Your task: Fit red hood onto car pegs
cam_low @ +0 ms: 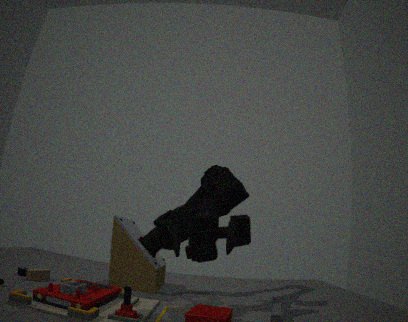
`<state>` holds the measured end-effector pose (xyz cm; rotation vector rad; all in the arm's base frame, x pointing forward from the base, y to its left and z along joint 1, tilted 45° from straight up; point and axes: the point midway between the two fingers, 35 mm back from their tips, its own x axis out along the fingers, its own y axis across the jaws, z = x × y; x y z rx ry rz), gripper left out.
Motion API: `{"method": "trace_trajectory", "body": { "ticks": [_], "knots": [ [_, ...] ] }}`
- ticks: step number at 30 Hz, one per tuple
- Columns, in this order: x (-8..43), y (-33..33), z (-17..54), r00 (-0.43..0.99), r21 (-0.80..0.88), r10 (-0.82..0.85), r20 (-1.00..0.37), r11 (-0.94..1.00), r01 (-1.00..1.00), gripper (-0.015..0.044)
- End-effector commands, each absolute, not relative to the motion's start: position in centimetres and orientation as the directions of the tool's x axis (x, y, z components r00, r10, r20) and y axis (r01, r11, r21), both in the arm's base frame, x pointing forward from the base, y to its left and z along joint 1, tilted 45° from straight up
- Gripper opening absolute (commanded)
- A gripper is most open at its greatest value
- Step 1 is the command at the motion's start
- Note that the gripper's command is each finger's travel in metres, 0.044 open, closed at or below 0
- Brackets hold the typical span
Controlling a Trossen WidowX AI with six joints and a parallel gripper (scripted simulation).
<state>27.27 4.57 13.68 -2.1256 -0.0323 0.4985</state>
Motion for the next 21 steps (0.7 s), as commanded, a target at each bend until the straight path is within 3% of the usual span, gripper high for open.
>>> {"method": "trace_trajectory", "body": {
  "ticks": [1, 11, 17, 21],
  "knots": [
    [27.44, 4.61, 13.55, 0.916, -0.805, 0.208, -0.342, -0.569, -0.171, 0.0440],
    [27.44, 4.61, 13.55, 0.916, -0.805, 0.208, -0.342, -0.569, -0.171, 0.0440],
    [27.44, 4.61, 13.55, 0.916, -0.805, 0.208, -0.342, -0.569, -0.171, 0.0282],
    [27.92, 4.93, 13.38, 0.887, -0.853, 0.233, -0.399, -0.450, -0.266, 0.0387]
  ]
}}
